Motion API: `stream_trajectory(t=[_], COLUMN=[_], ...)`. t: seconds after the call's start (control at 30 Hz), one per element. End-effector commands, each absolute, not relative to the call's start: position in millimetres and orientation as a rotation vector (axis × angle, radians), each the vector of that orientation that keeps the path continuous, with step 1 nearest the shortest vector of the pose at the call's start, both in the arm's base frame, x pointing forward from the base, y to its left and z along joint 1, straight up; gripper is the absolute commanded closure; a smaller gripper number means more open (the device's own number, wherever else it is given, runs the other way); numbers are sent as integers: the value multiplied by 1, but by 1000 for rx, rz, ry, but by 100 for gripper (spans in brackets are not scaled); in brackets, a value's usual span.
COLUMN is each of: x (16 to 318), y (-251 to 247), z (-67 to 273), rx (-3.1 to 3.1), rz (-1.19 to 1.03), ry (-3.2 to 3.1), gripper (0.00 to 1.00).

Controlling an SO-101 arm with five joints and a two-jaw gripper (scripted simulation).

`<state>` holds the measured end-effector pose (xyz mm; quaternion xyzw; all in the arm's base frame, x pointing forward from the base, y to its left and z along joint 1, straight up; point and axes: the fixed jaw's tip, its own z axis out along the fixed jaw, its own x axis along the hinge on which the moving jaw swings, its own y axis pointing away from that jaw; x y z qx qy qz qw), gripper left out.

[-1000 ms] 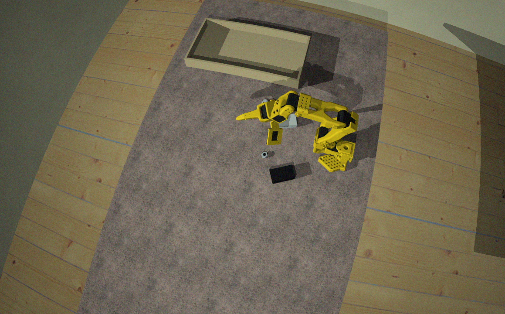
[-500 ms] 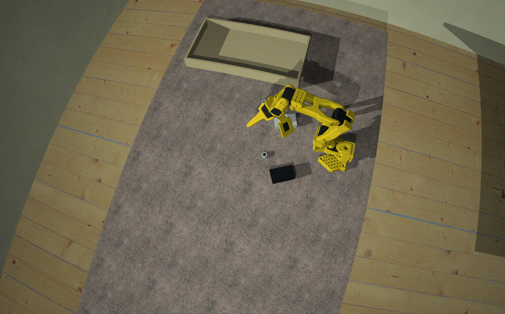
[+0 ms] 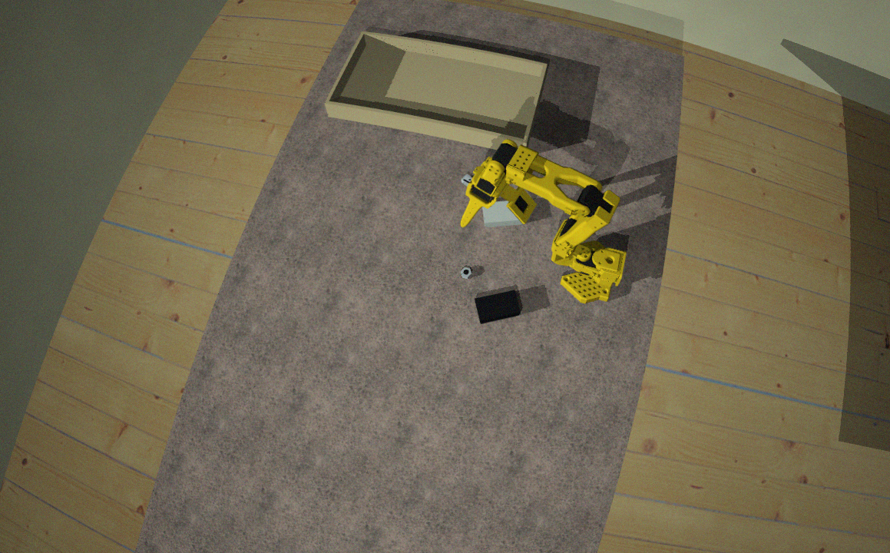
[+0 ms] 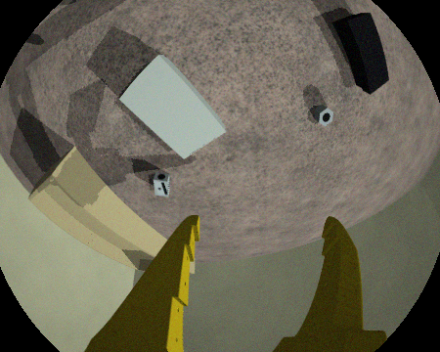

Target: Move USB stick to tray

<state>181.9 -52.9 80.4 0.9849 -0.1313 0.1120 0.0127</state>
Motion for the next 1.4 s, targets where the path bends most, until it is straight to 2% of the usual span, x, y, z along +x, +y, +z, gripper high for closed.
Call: stream_trajectory(t=[0.0, 0.43, 1.37], x=[183, 172, 160], y=[-59, -73, -84], z=[85, 76, 67], rx=[3069, 3088, 3090], rz=[346, 171, 19], ry=[-297, 111, 515], gripper=[59, 65, 70])
